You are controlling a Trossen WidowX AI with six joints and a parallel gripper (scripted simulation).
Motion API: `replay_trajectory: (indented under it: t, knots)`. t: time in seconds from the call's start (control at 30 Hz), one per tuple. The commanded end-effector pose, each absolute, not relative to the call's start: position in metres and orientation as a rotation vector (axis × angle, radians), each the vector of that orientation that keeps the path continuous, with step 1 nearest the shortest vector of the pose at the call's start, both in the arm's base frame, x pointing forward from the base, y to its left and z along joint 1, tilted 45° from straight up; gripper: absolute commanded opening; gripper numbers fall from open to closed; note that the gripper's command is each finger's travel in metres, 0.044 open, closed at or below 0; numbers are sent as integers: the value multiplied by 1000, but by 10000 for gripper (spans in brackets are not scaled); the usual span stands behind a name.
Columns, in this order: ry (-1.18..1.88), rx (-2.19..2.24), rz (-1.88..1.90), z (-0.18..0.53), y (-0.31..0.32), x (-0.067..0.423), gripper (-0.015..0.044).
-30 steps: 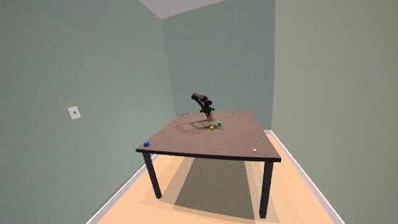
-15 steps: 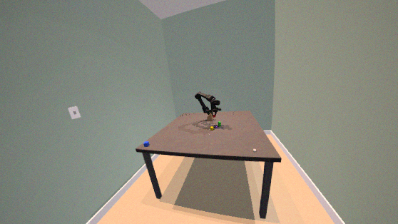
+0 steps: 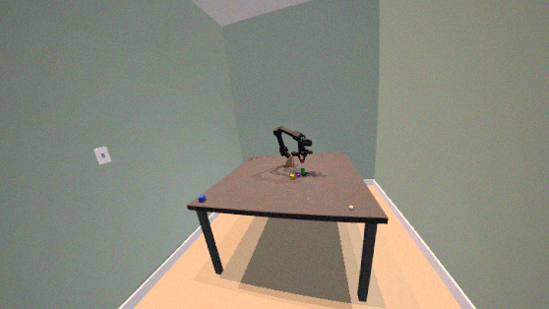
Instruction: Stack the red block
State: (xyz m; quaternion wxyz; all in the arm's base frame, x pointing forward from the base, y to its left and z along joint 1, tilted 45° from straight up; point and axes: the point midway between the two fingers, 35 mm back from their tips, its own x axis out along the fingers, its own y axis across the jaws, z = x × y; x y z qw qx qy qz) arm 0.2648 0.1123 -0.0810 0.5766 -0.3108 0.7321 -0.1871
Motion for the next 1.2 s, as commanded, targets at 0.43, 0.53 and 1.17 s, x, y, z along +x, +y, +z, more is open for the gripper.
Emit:
replay_trajectory:
  t: [0.43, 0.53, 1.17]
  knots:
    - [1716, -724, -448, -123, 74, 258, 0]
    - [1716, -724, -448, -123, 74, 258, 0]
    - [1716, -724, -448, -124, 73, 258, 0]
